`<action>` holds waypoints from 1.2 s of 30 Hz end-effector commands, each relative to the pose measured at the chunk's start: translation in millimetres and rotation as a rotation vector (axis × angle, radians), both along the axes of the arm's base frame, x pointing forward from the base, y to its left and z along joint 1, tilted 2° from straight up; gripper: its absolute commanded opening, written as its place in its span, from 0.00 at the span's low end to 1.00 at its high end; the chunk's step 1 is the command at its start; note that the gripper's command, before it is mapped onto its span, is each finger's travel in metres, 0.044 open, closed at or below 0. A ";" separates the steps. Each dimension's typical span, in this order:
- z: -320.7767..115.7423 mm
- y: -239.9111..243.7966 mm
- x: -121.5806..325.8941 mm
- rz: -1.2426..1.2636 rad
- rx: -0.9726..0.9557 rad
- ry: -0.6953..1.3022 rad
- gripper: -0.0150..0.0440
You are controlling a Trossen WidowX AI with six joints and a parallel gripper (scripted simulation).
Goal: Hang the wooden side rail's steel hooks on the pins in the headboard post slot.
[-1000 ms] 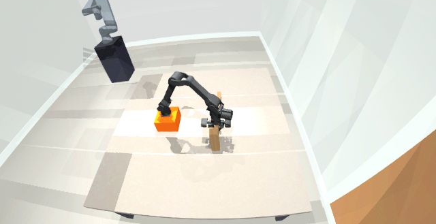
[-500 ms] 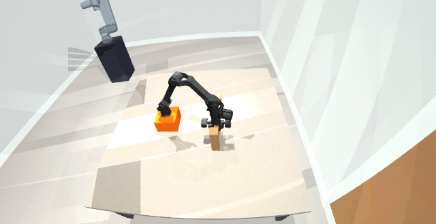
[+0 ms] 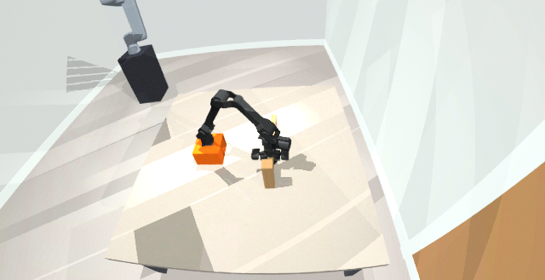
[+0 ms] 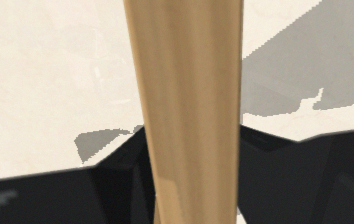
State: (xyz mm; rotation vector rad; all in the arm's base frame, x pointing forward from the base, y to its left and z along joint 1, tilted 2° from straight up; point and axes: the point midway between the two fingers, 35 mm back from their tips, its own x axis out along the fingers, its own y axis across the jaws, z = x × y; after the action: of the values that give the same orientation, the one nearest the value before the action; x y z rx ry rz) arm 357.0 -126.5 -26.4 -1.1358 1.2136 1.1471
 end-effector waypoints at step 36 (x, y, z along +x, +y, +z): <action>-3.6 0.2 -0.7 0.000 0.001 0.003 0.61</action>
State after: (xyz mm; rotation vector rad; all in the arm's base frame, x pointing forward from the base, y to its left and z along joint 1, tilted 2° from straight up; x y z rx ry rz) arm 356.2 -126.3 -30.1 -1.1335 1.2157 1.1499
